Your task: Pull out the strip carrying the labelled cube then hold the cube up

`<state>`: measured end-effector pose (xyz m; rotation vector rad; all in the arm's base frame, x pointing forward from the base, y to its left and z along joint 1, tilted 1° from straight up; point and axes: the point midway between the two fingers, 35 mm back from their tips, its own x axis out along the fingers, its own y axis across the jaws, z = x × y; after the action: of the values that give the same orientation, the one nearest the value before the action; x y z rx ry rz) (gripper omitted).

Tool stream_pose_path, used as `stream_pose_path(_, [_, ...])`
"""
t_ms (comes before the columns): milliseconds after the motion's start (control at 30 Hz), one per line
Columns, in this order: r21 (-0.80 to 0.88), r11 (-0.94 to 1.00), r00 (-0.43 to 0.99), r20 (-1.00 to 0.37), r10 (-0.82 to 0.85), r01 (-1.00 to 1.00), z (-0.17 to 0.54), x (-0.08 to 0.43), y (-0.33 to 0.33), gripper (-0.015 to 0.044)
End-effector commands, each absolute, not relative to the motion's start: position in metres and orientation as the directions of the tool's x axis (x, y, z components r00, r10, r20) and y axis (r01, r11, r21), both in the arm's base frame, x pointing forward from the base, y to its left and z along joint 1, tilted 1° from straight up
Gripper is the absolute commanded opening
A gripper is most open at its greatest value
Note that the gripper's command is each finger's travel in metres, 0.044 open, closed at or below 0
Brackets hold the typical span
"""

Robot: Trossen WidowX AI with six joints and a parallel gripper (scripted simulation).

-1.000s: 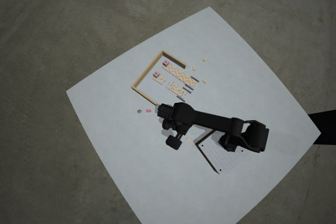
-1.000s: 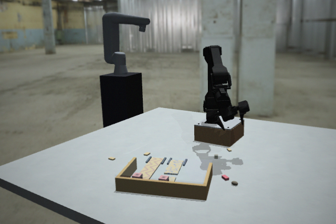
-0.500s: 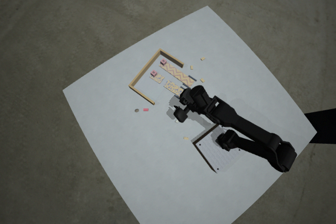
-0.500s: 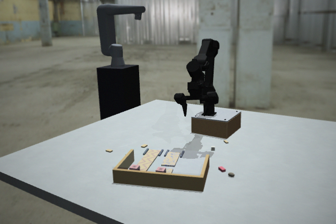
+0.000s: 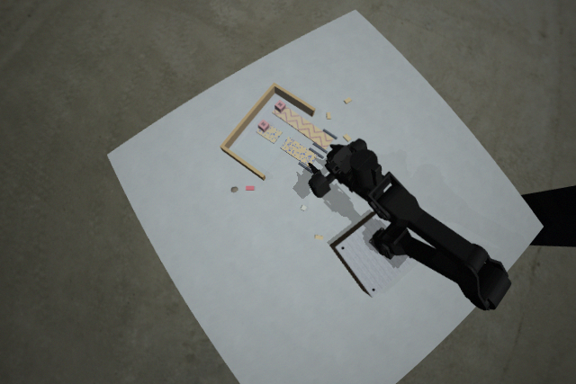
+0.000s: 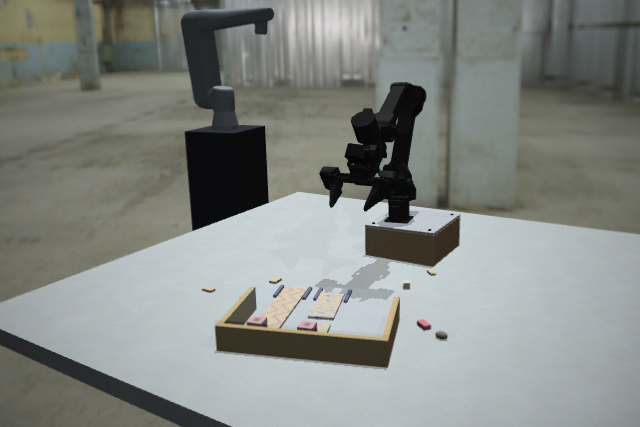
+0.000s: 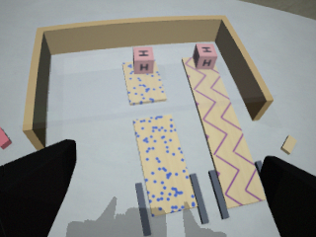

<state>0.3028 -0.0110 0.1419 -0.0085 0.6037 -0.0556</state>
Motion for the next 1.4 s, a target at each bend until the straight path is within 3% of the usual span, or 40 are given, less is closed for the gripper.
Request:
stream_pose_path(0, [-0.030,0.998,0.821,-0.568,-0.060,0.051,0.141,0.302,-0.012,0.0400])
stream_pose_path(100, [-0.030,0.998,0.821,-0.568,-0.060,0.051,0.141,0.302,-0.012,0.0400])
stream_pose_path(267, [-0.088,0.995,0.731,-0.677,-0.089,0.040,0.136,0.321,-0.027,0.0269])
stream_pose_path(600, [-0.148,0.987,0.401,-0.909,-0.113,-0.056,0.098,0.365,-0.078,0.0006])
stream_pose_path(933, [-0.052,0.985,0.053,-0.998,-0.044,-0.166,0.041,0.385,-0.130,0.0000])
stream_pose_path(1367, [-0.042,0.984,0.032,-0.999,-0.037,-0.172,0.029,0.387,-0.134,0.0000])
